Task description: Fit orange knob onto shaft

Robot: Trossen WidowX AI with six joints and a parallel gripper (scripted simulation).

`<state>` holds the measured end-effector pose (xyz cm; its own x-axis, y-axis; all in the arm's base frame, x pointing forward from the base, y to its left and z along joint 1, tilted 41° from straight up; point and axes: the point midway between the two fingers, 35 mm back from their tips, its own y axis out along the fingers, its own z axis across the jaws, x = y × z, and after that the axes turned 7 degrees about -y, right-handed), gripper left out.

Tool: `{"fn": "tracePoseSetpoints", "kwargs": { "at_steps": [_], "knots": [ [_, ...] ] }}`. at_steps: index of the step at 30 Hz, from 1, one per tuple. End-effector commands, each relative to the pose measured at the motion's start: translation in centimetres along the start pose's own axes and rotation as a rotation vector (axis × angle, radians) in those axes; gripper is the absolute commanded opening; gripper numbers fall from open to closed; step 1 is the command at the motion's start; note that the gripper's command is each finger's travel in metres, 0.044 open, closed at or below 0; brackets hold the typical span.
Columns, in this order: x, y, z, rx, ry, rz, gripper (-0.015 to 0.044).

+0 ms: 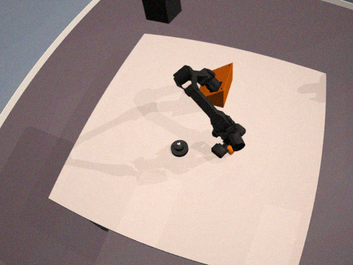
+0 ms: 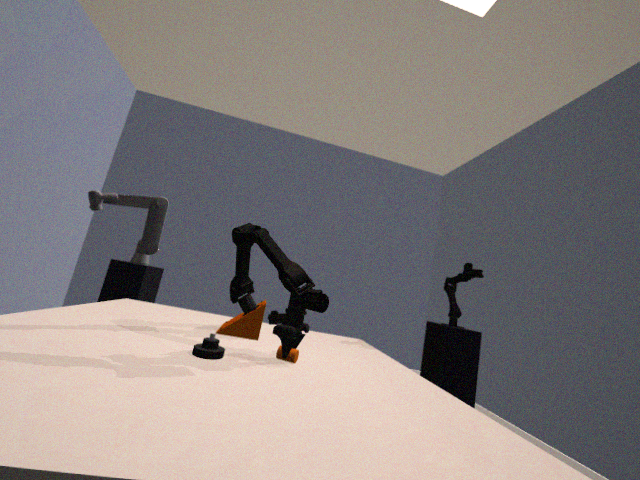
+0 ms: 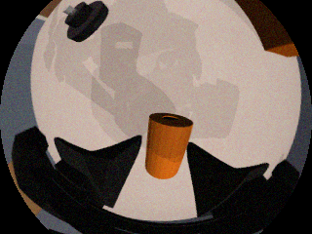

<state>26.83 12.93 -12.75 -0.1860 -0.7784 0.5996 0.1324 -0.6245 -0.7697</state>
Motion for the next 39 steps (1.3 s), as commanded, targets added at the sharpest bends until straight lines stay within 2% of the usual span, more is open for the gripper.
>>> {"fn": "tracePoseSetpoints", "kwargs": {
  "at_steps": [1,11,18,26,29,31,39],
  "knots": [
    [0.0,0.0,0.0,-0.001,-0.001,0.0,0.026],
    [0.0,0.0,0.0,-0.001,-0.001,0.0,0.026],
    [0.0,0.0,0.0,-0.001,-0.001,0.0,0.044],
    [0.0,-0.3,0.0,-0.001,-0.001,0.0,0.044],
    [-0.1,-4.7,0.0,-0.001,-0.001,0.002,0.044],
    [-0.1,-6.0,0.0,-0.001,0.0,0.002,0.044],
    [-0.1,-6.0,0.0,-0.001,0.0,0.002,0.044]
  ]
}}
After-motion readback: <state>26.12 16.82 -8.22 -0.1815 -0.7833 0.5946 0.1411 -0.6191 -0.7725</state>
